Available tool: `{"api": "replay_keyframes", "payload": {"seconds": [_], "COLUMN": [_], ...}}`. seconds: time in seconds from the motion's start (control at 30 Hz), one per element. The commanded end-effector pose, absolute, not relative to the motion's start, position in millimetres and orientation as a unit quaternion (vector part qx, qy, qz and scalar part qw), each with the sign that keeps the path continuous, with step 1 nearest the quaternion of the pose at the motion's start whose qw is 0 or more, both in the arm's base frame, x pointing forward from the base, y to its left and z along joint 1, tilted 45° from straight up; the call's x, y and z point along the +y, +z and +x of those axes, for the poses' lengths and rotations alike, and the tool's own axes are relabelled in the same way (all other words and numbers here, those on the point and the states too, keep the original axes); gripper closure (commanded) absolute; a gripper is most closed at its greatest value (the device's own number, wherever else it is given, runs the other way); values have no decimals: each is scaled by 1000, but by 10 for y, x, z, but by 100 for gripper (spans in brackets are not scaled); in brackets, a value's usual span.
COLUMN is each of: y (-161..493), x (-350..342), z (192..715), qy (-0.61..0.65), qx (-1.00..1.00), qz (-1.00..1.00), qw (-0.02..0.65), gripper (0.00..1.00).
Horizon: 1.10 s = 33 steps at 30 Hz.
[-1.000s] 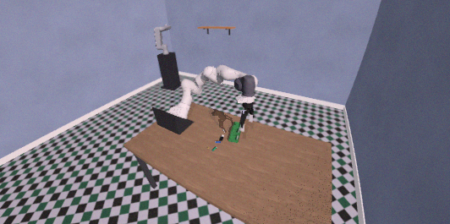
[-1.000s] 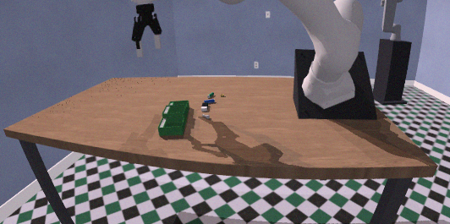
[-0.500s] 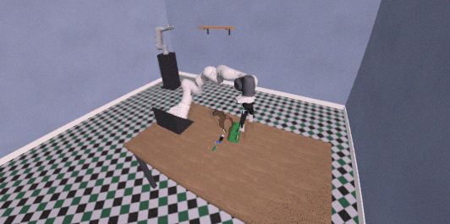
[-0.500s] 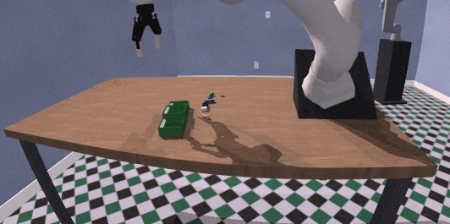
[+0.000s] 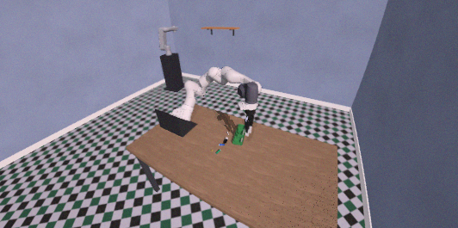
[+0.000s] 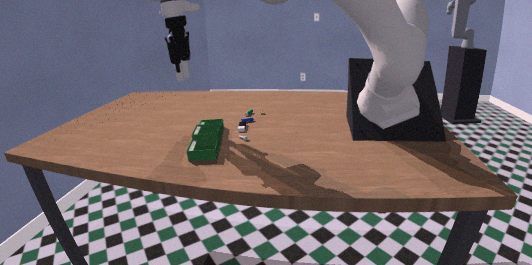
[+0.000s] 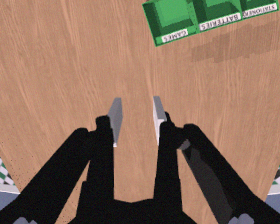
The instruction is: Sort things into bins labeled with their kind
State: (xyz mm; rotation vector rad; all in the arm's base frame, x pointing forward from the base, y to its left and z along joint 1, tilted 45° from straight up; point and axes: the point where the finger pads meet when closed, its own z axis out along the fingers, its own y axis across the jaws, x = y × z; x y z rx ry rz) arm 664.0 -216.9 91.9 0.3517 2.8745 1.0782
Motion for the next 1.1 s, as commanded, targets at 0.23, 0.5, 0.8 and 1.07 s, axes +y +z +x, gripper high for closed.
{"api": "replay_keyframes", "payload": {"seconds": [0.23, 0.5, 0.8, 1.07], "y": [919, 901, 893, 880], "x": [-2219, -2212, -2209, -2204], "z": [6544, 6443, 6391, 6286], "qy": [337, 333, 326, 321], "qx": [939, 937, 932, 923], "qz": [-6, -62, -118, -175], "qw": [69, 83, 102, 118], "gripper": [95, 95, 95, 95]}}
